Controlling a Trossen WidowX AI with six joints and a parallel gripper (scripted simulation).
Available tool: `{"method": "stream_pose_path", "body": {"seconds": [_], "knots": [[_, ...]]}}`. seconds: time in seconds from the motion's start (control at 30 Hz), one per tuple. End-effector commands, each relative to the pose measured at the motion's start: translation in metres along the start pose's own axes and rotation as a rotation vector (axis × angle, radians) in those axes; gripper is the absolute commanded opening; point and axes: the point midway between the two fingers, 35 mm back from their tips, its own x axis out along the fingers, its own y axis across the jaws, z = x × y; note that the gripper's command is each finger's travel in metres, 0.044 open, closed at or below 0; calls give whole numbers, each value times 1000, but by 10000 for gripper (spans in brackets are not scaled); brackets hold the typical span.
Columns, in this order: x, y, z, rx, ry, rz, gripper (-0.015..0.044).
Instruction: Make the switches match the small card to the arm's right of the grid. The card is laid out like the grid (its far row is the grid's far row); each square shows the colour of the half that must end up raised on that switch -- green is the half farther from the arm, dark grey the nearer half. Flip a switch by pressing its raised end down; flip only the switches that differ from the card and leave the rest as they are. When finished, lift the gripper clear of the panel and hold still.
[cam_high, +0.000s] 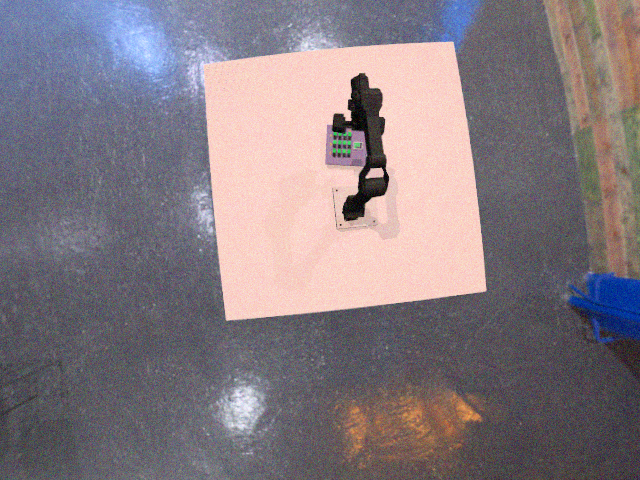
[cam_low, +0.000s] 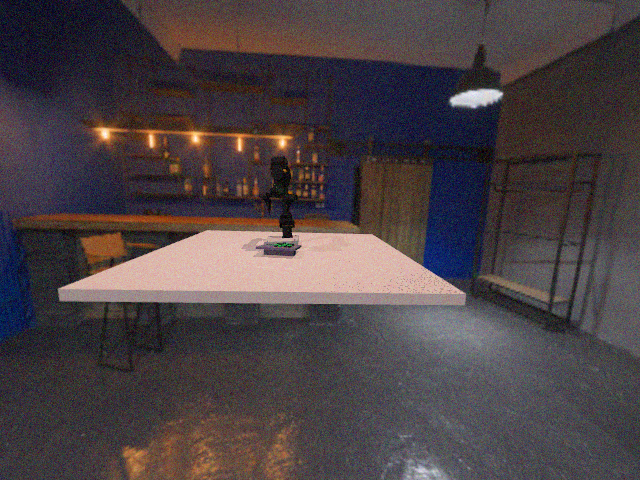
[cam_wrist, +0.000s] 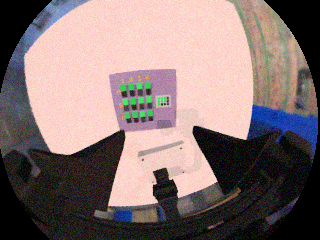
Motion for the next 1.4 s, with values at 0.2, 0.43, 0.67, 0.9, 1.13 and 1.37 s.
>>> {"method": "stream_pose_path", "body": {"seconds": [0.2,0.43,0.67,0.9,1.13,1.37], "knots": [[88,33,35,-39,-27,37,216],[90,33,35,-39,-29,37,32],[123,34,35,-38,-53,37,0],[133,35,35,-38,-53,37,0],[138,35,35,-38,-53,37,0],[147,35,36,-38,-53,37,0]]}}
